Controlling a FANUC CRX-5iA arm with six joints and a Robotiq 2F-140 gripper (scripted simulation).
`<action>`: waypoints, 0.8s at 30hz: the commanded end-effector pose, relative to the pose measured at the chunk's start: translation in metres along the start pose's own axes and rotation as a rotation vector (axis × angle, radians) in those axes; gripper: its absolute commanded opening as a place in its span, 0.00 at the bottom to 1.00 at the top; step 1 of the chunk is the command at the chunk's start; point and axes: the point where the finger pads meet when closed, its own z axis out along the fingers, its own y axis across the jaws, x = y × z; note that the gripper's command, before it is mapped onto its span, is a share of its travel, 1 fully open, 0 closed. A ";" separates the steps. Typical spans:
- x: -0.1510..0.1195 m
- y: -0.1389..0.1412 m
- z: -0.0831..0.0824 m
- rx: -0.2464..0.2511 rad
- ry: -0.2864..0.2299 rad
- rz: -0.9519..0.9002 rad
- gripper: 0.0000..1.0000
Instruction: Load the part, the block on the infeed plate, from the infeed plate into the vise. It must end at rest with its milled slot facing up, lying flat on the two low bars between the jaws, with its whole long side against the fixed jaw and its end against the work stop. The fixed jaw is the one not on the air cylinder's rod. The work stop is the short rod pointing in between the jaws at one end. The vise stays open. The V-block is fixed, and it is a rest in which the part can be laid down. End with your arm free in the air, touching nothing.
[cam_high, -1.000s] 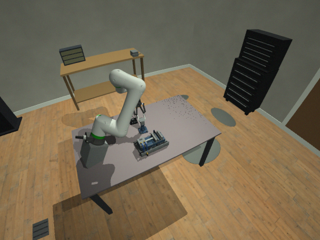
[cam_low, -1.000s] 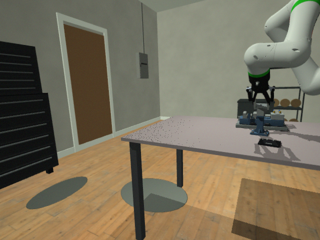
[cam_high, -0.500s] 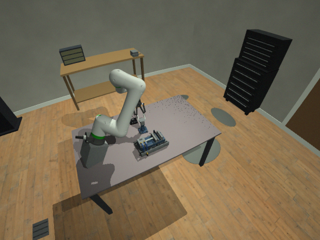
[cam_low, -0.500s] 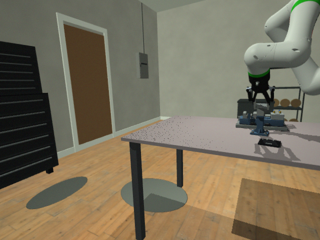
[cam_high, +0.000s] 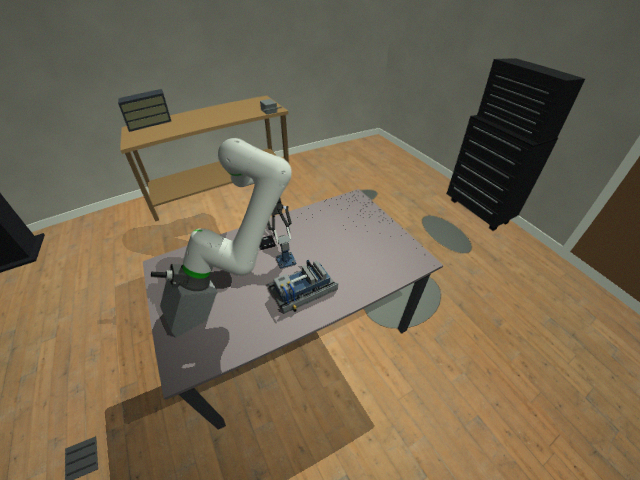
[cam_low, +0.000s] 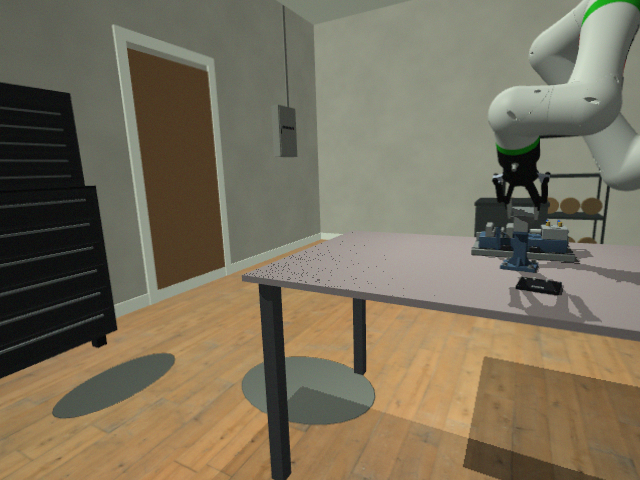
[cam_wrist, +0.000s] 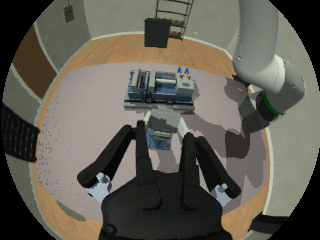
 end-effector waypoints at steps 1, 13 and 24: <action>0.000 0.000 0.000 0.000 0.000 0.000 0.00; 0.000 0.000 0.000 0.000 0.000 0.000 0.51; 0.000 0.000 0.000 0.000 0.000 0.000 0.51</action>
